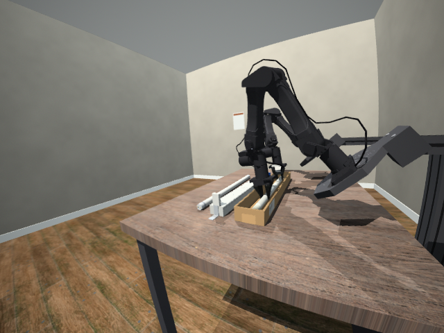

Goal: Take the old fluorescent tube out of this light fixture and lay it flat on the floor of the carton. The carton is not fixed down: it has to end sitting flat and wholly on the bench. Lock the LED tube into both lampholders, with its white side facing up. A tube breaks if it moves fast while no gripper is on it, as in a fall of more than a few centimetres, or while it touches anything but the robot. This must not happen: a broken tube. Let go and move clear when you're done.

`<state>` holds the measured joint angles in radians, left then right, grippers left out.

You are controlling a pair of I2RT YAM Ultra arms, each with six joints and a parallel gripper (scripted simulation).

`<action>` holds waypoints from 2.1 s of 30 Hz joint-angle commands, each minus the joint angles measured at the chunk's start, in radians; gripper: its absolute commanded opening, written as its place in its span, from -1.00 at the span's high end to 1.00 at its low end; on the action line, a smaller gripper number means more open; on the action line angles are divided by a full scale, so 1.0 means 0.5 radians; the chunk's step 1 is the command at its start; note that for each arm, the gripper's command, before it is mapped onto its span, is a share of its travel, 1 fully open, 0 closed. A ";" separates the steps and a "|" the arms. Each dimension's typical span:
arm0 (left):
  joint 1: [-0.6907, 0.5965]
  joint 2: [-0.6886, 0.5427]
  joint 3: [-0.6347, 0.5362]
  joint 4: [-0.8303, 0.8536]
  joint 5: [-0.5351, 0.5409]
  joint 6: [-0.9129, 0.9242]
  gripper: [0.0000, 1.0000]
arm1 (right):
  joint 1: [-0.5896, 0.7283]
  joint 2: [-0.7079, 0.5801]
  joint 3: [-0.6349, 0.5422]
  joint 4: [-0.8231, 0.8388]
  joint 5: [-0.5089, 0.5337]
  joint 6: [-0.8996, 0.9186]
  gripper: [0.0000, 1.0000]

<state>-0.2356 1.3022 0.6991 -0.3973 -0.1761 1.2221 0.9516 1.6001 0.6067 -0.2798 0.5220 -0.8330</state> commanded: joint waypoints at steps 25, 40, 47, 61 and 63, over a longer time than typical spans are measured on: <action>-0.028 -0.062 -0.028 -0.030 0.010 0.051 0.36 | 0.039 -0.057 -0.019 -0.040 -0.019 -0.042 0.36; -0.038 -0.122 0.068 -0.113 -0.006 0.005 0.36 | 0.073 -0.116 0.081 -0.137 0.006 0.023 0.36; -0.093 -0.294 0.157 -0.463 -0.058 -0.055 0.36 | 0.208 -0.281 0.151 -0.540 0.065 0.201 0.36; -0.128 -0.386 0.143 -0.508 -0.034 -0.028 0.36 | 0.283 -0.363 0.136 -0.620 0.032 0.245 0.36; -0.123 -0.368 0.170 -0.469 -0.034 -0.027 0.36 | 0.282 -0.367 0.120 -0.569 0.032 0.225 0.36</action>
<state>-0.2848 1.1347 0.7692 -0.6437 -0.2047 1.1976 1.0706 1.4464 0.6811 -0.5785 0.5537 -0.7151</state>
